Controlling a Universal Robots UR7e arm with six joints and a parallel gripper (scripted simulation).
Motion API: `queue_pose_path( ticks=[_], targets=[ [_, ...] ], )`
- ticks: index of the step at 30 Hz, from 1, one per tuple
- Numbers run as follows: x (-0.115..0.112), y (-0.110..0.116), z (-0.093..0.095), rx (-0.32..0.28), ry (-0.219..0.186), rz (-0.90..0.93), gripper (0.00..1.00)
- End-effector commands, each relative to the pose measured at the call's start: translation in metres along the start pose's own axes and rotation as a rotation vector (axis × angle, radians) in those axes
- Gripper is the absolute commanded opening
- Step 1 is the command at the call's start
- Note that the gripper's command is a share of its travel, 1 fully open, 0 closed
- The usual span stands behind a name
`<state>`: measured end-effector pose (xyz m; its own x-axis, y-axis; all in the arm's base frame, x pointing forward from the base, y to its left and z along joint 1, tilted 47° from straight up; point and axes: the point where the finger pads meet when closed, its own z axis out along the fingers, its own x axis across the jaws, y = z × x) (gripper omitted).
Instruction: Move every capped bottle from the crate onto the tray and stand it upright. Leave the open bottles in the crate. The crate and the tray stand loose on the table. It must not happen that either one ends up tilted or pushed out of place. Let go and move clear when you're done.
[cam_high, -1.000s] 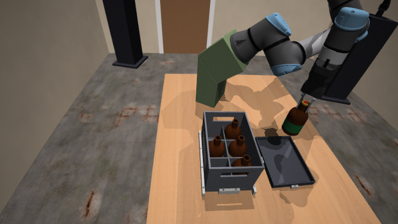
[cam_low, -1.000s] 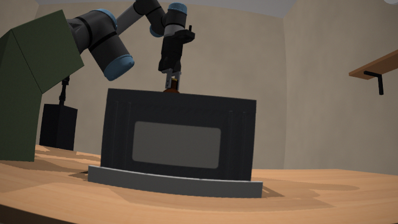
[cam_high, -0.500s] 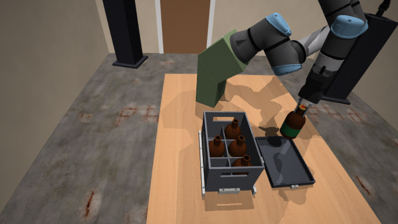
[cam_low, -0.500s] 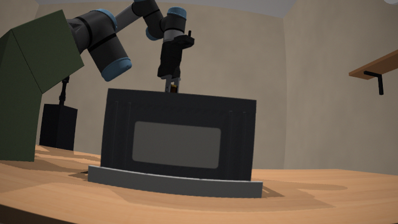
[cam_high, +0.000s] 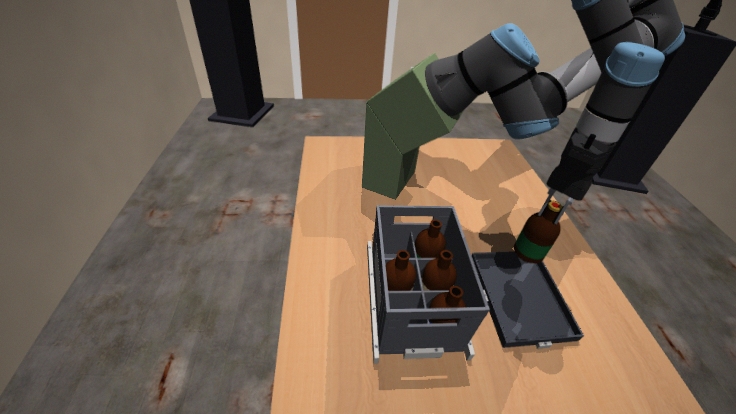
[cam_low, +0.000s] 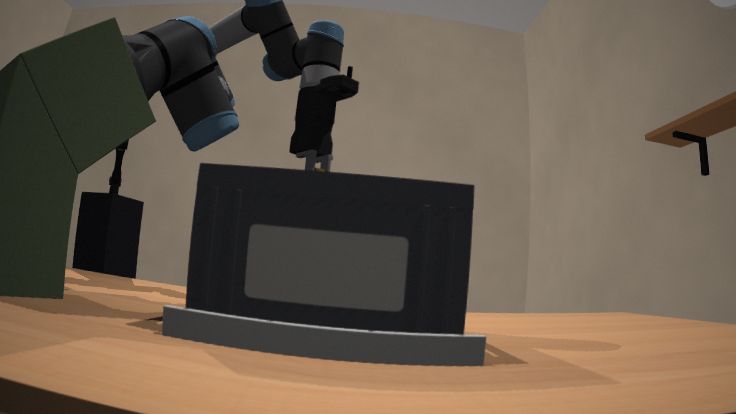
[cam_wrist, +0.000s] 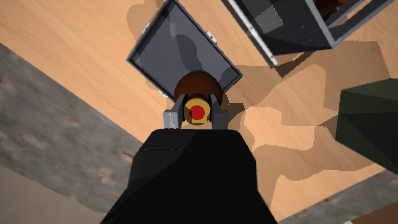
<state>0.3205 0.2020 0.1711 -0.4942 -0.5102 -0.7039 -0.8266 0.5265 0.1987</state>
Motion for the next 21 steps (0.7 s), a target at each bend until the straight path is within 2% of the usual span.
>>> queue_pose_path(
  ticks=[1,9,12,21],
  targets=[
    [0.000,-0.001,0.008,0.002,0.003,0.000,0.00],
    [-0.001,-0.002,0.024,0.004,0.006,0.001,0.00],
    [0.000,-0.001,0.021,-0.001,0.000,0.000,0.00],
    [0.000,-0.002,0.039,0.002,0.004,0.001,0.00]
  ],
)
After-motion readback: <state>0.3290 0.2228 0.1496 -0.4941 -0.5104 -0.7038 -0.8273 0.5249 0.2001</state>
